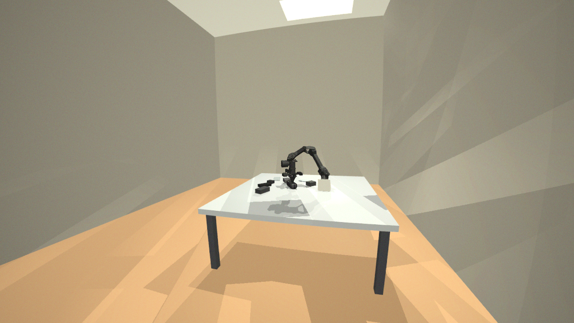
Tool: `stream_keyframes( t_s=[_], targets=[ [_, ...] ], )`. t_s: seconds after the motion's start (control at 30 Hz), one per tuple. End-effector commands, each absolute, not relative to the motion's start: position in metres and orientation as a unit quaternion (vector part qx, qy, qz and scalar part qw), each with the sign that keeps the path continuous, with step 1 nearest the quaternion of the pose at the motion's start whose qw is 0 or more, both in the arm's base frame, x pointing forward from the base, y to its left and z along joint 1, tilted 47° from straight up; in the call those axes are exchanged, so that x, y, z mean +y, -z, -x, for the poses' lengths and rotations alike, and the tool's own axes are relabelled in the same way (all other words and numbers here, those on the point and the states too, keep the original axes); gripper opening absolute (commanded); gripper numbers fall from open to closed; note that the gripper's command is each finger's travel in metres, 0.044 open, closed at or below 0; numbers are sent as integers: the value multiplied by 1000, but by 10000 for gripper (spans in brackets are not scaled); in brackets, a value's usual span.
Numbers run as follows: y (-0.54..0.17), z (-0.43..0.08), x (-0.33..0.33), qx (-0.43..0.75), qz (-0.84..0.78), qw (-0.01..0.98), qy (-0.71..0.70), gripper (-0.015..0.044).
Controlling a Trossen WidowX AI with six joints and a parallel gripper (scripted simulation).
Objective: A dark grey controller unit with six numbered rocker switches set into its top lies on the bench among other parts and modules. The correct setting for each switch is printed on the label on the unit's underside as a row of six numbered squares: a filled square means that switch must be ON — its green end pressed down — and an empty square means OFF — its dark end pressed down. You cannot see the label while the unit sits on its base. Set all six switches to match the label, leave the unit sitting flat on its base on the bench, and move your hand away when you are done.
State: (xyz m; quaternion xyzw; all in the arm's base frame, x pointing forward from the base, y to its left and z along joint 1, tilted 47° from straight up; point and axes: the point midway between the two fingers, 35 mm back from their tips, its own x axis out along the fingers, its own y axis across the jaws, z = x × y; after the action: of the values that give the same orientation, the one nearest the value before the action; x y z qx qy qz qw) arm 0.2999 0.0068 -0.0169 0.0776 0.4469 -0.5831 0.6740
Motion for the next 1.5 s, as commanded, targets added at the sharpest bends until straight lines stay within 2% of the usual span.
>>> stream_keyframes(
  t_s=[0.0,0.73,0.93,1.47],
  targets=[
    [22,-299,1,448,-73,675,582,0],
    [28,-298,-5,448,-72,675,582,0],
    [-2,-302,27,449,-73,675,582,0],
    [-11,-312,12,448,-72,675,582,0]
  ],
)
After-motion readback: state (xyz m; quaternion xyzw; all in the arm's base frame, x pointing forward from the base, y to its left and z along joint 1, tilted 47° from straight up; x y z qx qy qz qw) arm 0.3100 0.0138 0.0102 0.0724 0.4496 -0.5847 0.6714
